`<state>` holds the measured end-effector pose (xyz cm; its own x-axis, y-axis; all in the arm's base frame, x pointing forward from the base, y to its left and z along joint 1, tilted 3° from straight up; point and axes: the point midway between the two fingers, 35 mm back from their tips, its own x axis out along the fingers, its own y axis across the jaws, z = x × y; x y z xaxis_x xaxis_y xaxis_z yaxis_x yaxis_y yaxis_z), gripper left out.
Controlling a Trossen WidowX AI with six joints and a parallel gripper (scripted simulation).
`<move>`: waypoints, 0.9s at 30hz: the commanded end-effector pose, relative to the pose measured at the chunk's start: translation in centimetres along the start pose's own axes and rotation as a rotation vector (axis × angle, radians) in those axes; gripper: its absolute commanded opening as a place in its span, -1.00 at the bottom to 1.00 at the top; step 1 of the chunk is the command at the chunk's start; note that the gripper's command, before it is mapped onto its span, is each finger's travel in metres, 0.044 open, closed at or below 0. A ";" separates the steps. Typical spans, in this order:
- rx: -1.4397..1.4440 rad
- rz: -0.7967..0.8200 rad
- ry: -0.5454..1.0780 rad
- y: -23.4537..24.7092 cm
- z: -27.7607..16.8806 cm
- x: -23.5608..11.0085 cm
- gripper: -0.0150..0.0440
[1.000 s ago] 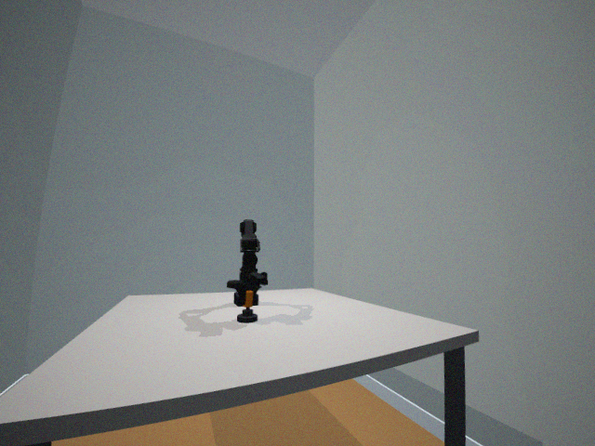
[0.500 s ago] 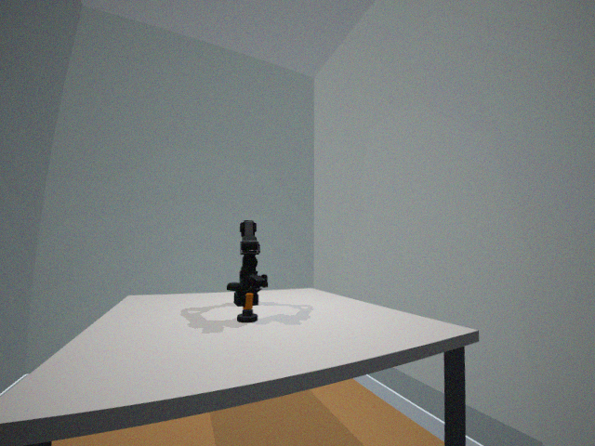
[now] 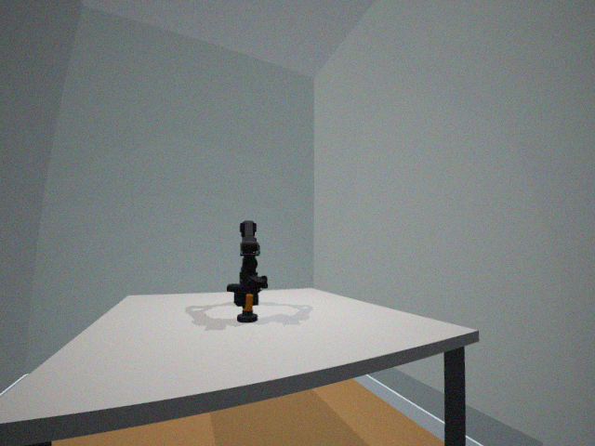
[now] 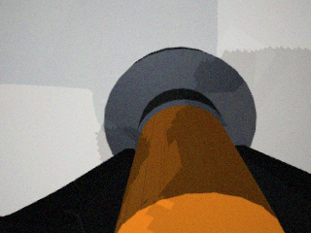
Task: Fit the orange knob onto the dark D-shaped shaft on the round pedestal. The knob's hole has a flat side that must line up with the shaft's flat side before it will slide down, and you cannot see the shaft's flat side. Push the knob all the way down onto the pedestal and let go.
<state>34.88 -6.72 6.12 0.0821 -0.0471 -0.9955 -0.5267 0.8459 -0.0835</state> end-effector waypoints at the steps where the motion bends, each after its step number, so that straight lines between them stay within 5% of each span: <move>1: 0.000 0.000 0.000 0.0 0.0 0.0 -0.22; 15: 0.000 0.000 0.000 0.0 0.0 0.0 1.00; 23: 0.000 0.000 0.000 0.0 0.0 -0.3 1.00; 27: 0.000 0.000 -0.001 -0.3 0.3 -5.5 1.00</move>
<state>34.46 -6.59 7.44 0.0471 -0.0405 -0.9981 -0.5309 0.8454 -0.0594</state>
